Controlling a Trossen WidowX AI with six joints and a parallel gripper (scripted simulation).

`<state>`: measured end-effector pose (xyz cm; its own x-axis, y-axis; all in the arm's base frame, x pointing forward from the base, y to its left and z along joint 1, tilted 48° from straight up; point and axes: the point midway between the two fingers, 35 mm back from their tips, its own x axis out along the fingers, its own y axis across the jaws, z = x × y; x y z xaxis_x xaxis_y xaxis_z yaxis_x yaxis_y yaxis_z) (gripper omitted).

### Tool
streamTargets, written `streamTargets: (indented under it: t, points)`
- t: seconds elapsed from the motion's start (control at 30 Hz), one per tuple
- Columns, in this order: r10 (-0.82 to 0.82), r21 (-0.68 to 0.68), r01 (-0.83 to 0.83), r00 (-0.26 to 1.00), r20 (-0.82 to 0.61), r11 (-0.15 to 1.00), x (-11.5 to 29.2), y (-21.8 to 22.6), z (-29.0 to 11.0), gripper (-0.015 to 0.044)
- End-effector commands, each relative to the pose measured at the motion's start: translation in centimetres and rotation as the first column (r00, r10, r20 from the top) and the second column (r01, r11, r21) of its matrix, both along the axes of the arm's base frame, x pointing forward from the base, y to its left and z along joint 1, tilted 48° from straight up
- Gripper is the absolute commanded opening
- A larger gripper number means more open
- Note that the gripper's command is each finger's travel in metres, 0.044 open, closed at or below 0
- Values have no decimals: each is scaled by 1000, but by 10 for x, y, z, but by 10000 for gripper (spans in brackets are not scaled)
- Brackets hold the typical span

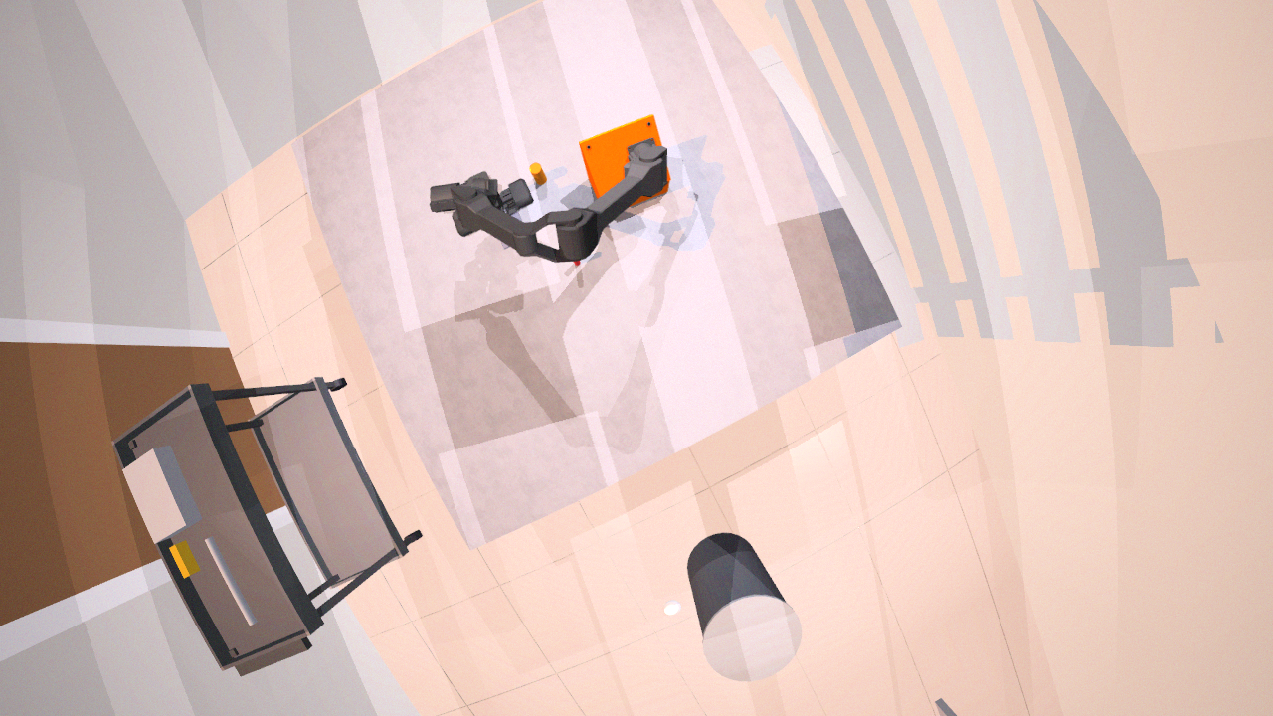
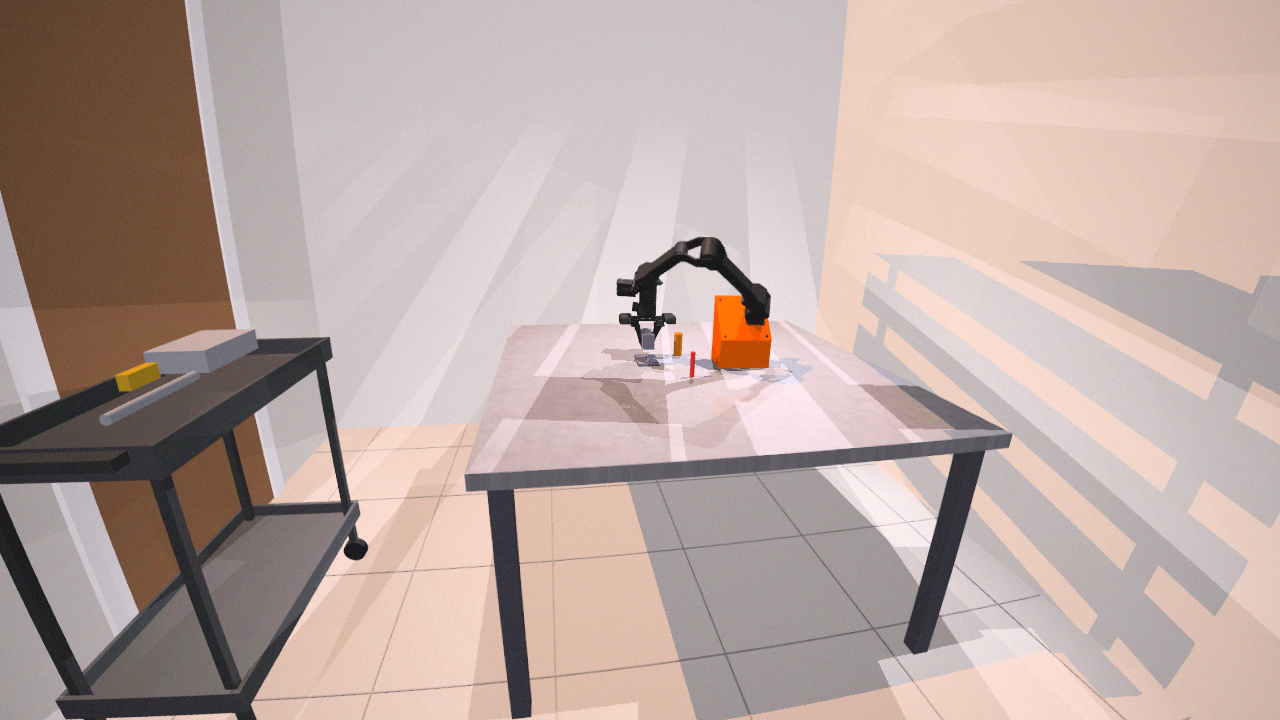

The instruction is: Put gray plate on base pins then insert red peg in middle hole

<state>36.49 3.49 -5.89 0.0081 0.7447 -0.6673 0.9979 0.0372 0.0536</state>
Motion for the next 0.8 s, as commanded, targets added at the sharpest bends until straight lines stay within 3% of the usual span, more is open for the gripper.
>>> streamTargets:
  t: [0.0, 0.77]
  points:
    - [-3, -1, 3, 1000, -8, 1000, -1, 0, -1, 0]
    - [-3, -1, 3, 1000, -9, 1000, -3, 13, -13, 0]
